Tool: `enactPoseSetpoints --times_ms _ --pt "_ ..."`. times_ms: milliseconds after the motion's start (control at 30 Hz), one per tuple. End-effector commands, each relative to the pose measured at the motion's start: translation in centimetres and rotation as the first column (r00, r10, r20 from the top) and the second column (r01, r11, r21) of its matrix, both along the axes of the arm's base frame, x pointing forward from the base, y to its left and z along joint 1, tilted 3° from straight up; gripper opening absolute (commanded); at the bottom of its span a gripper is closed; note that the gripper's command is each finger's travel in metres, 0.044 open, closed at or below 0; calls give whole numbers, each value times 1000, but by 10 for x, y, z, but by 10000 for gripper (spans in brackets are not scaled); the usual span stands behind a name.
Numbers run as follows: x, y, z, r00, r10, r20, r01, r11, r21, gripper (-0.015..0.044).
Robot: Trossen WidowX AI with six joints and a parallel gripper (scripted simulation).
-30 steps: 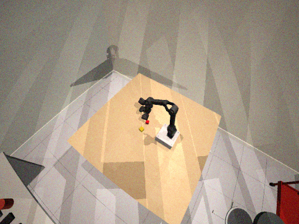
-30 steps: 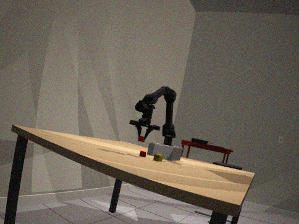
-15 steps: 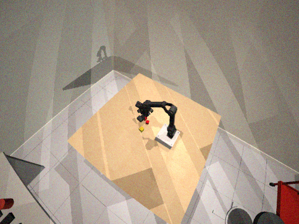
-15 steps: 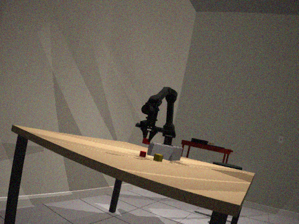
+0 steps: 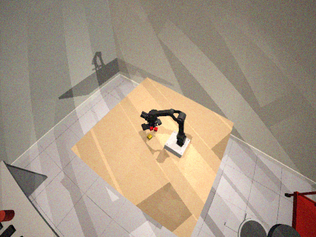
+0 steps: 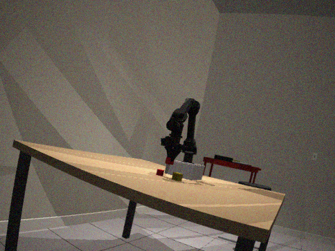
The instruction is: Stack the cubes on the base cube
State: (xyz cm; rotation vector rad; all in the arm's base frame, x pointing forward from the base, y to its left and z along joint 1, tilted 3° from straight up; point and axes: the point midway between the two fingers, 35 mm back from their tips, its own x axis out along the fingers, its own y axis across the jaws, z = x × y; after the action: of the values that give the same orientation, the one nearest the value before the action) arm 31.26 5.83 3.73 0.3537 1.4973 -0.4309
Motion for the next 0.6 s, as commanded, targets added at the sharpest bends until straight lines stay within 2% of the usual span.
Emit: enactPoseSetpoints --times_ms 0,333,567 --pt "-3 10 -3 994 -106 4 106 994 9 105" --pt "-10 33 -9 931 -365 14 365 931 18 105" --pt "-11 34 -10 924 -382 15 382 924 19 105"
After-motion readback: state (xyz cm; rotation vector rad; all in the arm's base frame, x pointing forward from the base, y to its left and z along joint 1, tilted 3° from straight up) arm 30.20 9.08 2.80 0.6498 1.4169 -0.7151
